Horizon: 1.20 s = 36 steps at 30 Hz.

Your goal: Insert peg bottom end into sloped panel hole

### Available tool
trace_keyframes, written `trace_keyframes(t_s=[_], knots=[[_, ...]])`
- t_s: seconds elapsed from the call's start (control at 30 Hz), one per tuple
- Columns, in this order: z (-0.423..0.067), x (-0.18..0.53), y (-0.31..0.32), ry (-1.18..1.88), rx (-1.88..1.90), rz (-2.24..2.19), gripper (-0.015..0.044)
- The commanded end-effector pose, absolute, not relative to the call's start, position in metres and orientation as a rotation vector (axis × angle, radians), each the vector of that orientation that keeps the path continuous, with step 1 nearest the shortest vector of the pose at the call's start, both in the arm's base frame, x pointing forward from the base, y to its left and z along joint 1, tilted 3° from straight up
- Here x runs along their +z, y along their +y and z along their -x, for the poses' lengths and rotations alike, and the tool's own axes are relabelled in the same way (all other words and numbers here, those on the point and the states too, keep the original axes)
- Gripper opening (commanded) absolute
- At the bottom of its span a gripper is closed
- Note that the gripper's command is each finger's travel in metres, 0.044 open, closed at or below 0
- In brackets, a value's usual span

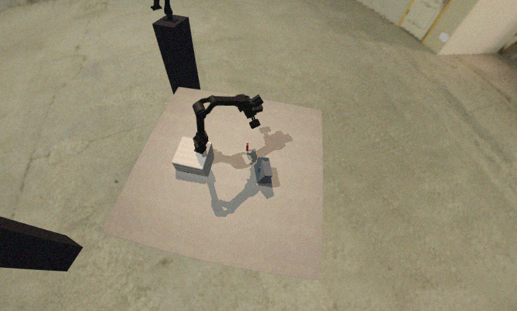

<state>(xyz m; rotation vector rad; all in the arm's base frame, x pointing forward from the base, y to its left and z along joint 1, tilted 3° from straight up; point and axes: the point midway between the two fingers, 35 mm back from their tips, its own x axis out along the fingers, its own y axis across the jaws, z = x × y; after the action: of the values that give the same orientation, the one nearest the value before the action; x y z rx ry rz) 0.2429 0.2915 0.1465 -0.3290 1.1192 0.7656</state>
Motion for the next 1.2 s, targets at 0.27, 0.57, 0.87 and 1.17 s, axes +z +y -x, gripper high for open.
trace_keyframes(t_s=[0.27, 0.57, 0.87, 1.17], knots=[[-0.262, 0.096, 0.222, 1.368, 0.36, 0.174, 0.044], [-0.268, 0.071, 0.173, 1.485, 0.087, 0.071, 0.044], [-0.269, 0.067, 0.171, 1.491, 0.072, 0.065, 0.044], [-0.271, 0.053, 0.171, 1.491, 0.072, 0.065, 0.044]])
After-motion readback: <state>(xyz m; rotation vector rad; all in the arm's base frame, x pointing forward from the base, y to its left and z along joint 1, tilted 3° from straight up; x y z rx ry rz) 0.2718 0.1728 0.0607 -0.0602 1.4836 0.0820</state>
